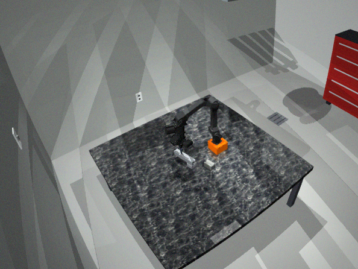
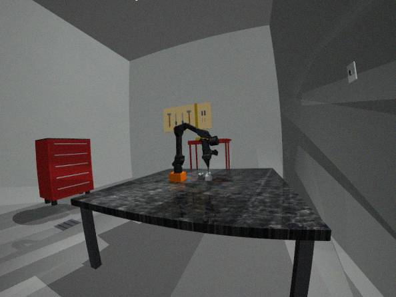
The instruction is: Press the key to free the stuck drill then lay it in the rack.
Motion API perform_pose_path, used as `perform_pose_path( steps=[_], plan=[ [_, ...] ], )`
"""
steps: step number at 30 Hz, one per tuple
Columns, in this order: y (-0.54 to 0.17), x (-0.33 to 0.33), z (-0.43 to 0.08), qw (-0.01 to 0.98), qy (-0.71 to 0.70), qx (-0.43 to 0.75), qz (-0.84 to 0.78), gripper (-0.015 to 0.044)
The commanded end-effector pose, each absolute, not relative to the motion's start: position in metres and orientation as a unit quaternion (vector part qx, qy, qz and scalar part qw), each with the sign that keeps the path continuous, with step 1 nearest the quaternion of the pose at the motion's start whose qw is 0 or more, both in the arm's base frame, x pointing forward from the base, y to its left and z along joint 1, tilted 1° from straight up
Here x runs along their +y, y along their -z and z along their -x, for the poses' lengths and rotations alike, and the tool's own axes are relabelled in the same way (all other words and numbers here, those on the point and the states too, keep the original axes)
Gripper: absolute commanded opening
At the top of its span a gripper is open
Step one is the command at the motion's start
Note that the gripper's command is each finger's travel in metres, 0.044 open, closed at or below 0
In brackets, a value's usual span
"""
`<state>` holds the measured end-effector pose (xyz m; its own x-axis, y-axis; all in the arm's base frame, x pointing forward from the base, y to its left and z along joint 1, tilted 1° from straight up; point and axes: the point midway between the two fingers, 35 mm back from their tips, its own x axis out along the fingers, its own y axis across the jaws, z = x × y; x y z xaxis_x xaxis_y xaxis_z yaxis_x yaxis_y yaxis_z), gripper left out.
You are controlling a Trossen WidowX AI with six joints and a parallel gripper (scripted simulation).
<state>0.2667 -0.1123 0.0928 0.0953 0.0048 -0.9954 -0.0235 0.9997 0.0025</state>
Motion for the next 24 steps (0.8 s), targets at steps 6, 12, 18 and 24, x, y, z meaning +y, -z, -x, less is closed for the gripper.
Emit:
perform_pose_path(
  steps=[6, 12, 18, 24],
  plan=[
    [-0.0672, -0.1176, -0.2632, 0.721, -0.008, 0.693, 0.004, 0.0000],
    [-0.0666, -0.1177, -0.2633, 0.721, -0.008, 0.693, 0.004, 0.0000],
    [-0.0654, -0.1179, -0.2635, 0.721, -0.008, 0.693, 0.004, 0.0000],
    [-0.0639, -0.1181, -0.2637, 0.721, -0.008, 0.693, 0.004, 0.0000]
  ],
)
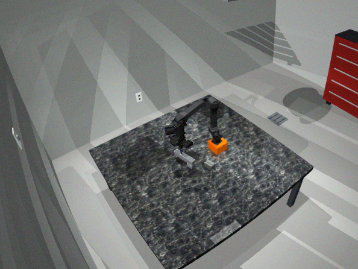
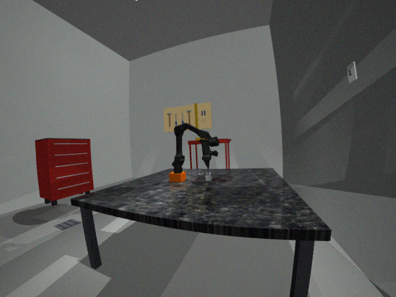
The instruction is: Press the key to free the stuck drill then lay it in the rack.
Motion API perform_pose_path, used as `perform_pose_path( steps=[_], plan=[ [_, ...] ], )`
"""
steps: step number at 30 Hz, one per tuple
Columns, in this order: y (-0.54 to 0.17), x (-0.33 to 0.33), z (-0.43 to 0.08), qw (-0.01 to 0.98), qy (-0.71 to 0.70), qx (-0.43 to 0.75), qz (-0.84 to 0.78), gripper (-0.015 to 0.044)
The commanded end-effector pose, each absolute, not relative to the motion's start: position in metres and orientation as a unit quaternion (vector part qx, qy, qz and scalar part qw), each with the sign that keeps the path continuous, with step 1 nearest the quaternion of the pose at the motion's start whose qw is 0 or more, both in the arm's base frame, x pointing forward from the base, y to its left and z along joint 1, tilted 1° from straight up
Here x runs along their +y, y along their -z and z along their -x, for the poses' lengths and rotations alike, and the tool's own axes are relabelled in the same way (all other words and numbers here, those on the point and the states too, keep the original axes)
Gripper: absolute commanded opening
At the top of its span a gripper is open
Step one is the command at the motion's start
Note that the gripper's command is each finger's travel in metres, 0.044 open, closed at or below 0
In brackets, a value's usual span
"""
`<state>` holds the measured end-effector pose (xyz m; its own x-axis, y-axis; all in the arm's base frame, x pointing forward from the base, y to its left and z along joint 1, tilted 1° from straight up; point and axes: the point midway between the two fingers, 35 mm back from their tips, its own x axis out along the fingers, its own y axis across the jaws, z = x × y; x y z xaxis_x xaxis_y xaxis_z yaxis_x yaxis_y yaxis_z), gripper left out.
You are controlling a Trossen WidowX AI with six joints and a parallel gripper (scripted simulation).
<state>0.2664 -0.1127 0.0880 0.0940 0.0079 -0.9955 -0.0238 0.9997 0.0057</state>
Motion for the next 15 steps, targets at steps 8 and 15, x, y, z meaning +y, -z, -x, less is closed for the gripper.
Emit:
perform_pose_path(
  steps=[8, 15],
  plan=[
    [-0.102, -0.120, -0.269, 0.721, -0.008, 0.693, 0.005, 0.0157],
    [-0.144, -0.119, -0.269, 0.721, -0.008, 0.693, 0.005, 0.0341]
  ],
)
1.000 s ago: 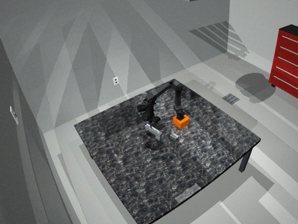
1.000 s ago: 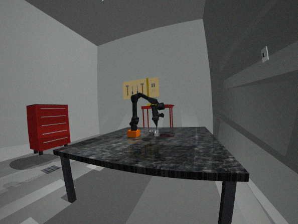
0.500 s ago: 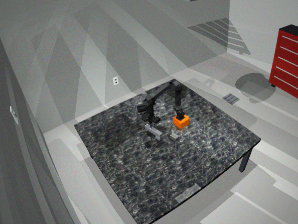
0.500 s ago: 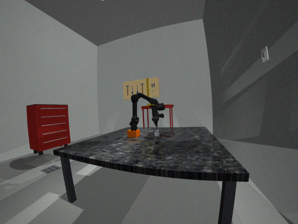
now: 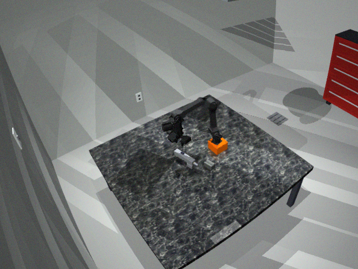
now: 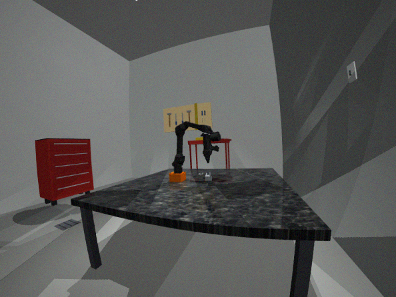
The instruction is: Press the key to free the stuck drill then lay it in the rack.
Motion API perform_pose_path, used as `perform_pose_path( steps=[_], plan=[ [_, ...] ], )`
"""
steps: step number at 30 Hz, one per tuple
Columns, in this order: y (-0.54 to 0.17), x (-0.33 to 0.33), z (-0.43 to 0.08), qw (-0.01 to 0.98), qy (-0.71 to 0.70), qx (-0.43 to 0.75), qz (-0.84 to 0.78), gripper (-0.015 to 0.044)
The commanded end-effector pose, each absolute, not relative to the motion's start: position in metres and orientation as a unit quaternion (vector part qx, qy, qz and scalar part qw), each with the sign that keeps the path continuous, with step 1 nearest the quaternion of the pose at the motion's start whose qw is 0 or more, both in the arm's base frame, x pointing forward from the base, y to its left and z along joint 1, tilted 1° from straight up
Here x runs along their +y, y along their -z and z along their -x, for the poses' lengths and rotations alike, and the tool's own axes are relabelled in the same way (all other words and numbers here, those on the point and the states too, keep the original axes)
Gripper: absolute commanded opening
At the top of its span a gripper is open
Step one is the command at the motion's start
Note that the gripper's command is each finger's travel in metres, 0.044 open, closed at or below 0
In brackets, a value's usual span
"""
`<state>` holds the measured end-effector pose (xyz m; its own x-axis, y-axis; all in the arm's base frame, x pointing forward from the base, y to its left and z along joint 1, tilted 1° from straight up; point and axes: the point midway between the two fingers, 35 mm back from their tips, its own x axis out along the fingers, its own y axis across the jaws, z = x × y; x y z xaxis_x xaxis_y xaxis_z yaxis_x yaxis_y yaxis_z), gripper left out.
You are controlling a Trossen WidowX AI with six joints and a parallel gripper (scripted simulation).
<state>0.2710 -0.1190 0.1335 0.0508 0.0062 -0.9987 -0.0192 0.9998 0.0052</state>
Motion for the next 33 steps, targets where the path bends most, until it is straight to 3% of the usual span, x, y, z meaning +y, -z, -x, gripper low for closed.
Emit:
perform_pose_path(
  steps=[1, 4, 9, 16, 33],
  plan=[
    [-0.144, -0.119, -0.269, 0.721, -0.008, 0.693, 0.005, 0.0368],
    [-0.126, -0.101, -0.278, 0.722, -0.068, 0.685, 0.067, 0.0440],
    [-0.088, -0.033, -0.286, 0.668, -0.275, 0.633, 0.278, 0.0440],
    [-0.042, 0.046, -0.266, 0.517, -0.493, 0.486, 0.503, 0.0440],
    [-0.041, 0.048, -0.265, 0.510, -0.500, 0.480, 0.509, 0.0440]
  ],
)
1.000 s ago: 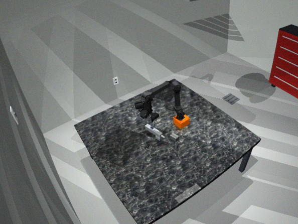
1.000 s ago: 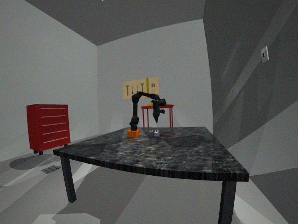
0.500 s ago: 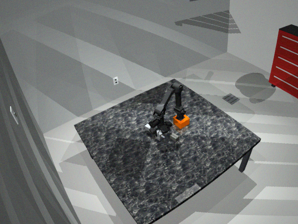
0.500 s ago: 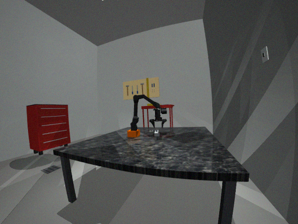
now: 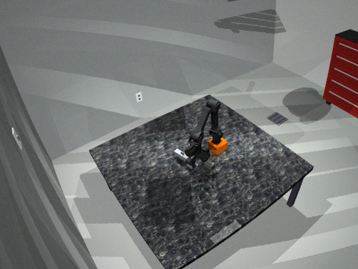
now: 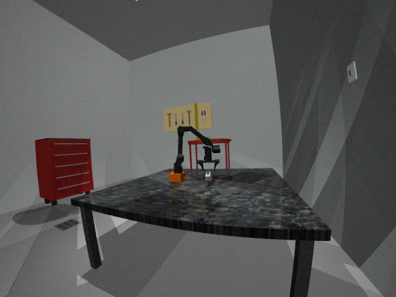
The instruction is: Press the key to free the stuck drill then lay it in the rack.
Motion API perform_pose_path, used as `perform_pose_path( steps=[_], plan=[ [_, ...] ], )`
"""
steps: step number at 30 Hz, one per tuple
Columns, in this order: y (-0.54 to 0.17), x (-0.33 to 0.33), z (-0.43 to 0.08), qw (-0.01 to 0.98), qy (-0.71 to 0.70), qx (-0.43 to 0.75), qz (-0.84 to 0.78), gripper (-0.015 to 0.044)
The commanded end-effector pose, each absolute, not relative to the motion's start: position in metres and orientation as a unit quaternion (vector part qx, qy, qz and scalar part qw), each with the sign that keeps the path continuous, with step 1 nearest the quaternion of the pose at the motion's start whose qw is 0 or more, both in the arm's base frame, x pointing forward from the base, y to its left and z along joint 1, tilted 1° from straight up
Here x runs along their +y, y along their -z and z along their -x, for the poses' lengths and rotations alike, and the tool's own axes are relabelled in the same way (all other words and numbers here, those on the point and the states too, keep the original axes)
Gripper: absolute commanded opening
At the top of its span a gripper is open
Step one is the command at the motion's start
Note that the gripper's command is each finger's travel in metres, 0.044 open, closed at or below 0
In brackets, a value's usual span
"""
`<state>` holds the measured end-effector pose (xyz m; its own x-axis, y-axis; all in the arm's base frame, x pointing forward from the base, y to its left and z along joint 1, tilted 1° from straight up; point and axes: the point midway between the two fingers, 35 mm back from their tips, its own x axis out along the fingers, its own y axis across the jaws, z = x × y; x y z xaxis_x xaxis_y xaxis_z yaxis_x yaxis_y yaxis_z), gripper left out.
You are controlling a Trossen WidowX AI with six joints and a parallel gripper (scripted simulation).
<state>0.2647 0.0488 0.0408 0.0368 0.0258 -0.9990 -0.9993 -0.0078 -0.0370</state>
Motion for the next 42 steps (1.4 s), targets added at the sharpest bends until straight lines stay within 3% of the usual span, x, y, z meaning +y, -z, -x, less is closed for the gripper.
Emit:
perform_pose_path(
  steps=[1, 42],
  plan=[
    [-0.041, 0.048, -0.265, 0.510, -0.500, 0.480, 0.509, 0.0440],
    [0.010, 0.035, -0.266, 0.510, -0.499, 0.481, 0.509, 0.0440]
  ],
)
